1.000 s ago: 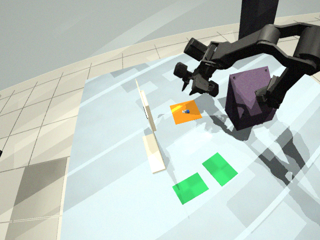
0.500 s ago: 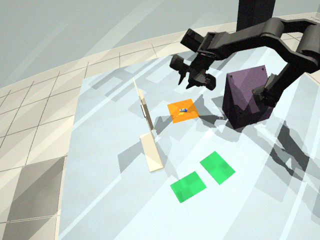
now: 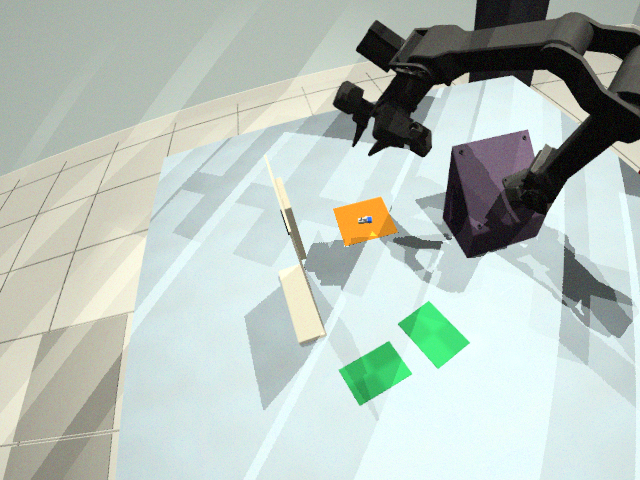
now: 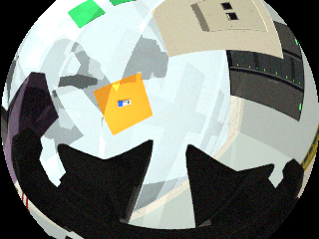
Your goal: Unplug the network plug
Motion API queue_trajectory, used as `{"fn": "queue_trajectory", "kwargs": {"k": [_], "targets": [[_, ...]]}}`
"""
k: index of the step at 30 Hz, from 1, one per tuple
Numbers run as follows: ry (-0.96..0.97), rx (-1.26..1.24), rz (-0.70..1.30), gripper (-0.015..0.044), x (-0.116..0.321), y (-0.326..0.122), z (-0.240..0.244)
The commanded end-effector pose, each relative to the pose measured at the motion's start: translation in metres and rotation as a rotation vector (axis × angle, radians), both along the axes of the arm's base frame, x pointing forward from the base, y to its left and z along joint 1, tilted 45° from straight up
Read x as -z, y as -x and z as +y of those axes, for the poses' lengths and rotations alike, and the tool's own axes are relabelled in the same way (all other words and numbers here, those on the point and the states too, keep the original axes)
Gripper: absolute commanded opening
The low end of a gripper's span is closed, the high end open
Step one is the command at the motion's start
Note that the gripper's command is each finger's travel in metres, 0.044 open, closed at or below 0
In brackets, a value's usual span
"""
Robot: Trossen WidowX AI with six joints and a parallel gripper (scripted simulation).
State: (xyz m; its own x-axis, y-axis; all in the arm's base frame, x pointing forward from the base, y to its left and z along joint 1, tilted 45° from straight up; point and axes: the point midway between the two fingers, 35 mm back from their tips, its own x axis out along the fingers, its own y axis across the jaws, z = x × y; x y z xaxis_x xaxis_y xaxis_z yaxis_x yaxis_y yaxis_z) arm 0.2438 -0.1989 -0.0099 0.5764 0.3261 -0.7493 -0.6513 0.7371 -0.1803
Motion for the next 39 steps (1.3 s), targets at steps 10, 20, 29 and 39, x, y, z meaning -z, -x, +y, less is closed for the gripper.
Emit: {"fn": "queue_trajectory", "kwargs": {"k": [10, 20, 29, 39], "targets": [[-0.001, -0.006, -0.008, 0.0209, -0.030, 0.008, -0.020], [-0.001, -0.006, -0.008, 0.0440, -0.030, 0.008, -0.020], [-0.001, -0.006, -0.008, 0.0440, -0.030, 0.008, -0.020], [-0.001, -0.006, -0.008, 0.0440, -0.030, 0.008, -0.020]]}}
